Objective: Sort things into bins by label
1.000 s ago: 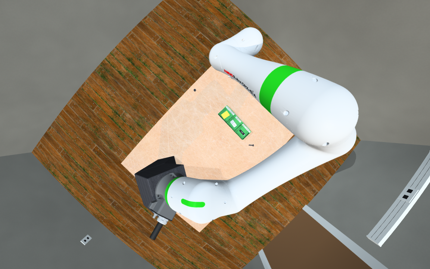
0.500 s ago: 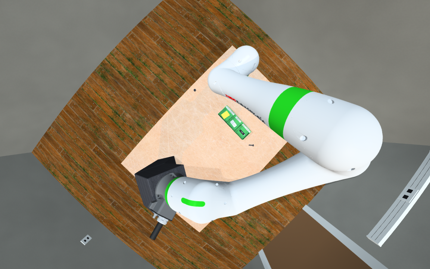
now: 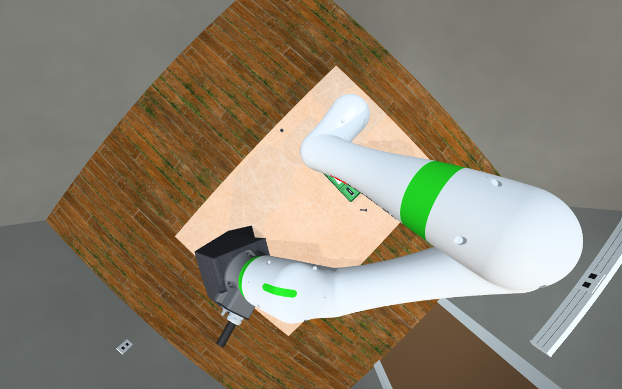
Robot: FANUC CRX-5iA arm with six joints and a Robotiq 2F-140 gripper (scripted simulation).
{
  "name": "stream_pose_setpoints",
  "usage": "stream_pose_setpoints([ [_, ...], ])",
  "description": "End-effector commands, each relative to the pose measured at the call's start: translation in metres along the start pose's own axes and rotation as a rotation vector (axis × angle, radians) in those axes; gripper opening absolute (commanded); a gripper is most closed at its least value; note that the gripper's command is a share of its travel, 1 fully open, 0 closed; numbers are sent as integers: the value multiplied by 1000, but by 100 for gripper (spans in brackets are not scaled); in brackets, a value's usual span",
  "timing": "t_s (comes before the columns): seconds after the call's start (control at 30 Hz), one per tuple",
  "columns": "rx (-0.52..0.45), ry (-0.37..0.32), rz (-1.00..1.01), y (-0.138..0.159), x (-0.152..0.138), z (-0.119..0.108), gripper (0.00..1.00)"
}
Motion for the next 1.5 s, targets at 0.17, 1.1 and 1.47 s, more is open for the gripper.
stream_pose_setpoints([
  [0.17, -7, 4, -313, -38, -20, 0, 20],
  [1.1, -20, -4, -1232, -85, -42, 1, 20],
  [1.47, -22, 9, -1382, -85, -44, 1, 20],
])
Point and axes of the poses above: the point where the finger pads meet when closed, its own z axis out along the fingers, its own x axis across the jaws, y = z × x, the point moved 10 cm from there along -z, back along the fingers, and after that the axes turned 1 degree about z, right-handed, at the moved point
